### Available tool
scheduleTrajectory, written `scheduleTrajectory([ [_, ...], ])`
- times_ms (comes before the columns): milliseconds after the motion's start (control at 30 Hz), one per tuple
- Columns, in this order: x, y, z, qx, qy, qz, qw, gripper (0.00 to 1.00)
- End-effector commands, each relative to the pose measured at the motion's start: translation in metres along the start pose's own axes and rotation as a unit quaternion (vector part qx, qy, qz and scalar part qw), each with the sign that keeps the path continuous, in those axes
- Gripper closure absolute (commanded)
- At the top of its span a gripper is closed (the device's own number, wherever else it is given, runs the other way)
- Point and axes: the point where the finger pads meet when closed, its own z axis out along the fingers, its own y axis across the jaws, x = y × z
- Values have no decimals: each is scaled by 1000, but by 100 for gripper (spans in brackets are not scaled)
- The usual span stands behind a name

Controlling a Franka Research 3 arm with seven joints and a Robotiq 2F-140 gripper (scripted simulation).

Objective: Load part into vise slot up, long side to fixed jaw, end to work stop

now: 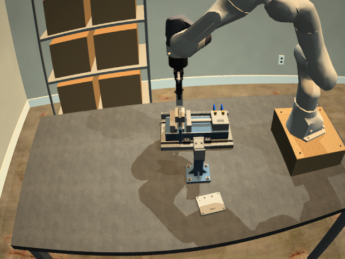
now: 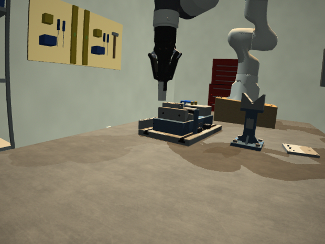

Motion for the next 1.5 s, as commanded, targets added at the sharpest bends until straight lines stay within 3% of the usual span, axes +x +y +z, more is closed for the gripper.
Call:
scheduleTrajectory([
  [0,0,0,0,0,0,-3,1000,100],
  [1467,0,0,8,0,0,-3,1000,100],
])
